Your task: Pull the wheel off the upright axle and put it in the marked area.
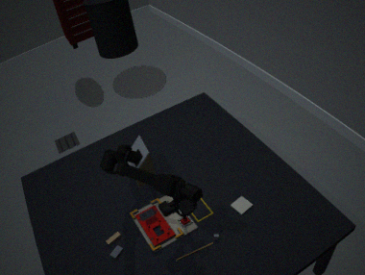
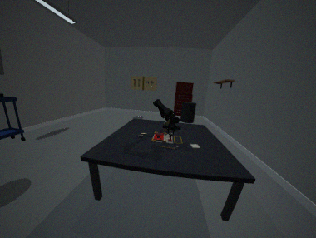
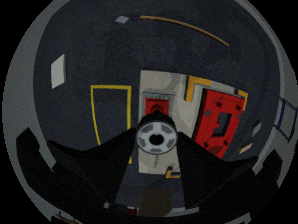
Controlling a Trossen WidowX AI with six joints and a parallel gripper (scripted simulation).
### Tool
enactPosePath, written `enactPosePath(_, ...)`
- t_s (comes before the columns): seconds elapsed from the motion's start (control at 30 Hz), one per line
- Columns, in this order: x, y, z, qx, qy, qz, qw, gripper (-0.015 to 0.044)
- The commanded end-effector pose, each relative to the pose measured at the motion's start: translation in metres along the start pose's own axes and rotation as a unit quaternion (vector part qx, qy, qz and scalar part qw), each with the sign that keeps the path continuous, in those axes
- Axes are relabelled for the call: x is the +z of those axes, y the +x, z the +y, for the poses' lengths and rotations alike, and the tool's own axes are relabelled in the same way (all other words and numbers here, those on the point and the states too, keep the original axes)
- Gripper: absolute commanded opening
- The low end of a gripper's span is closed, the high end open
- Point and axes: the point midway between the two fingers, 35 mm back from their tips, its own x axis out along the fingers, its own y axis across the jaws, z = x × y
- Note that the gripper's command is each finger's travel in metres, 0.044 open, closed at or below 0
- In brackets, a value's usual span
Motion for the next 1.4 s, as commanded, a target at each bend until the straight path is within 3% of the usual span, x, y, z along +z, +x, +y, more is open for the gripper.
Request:
enactPosePath(0.0, 0.002, -0.016, 0.0, 0.003, 0.005, -0.002, 1.0, 0.0)
enactPosePath(0.23, -0.003, -0.023, 0.005, 0.002, 0.0, -0.004, 1.0, 0.0)
enactPosePath(0.83, -0.059, -0.031, 0.088, 0.007, 0.004, -0.002, 1.0, 0.0)
enactPosePath(1.37, -0.061, -0.007, 0.09, 0.006, 0.004, -0.002, 1.0, 0.0)
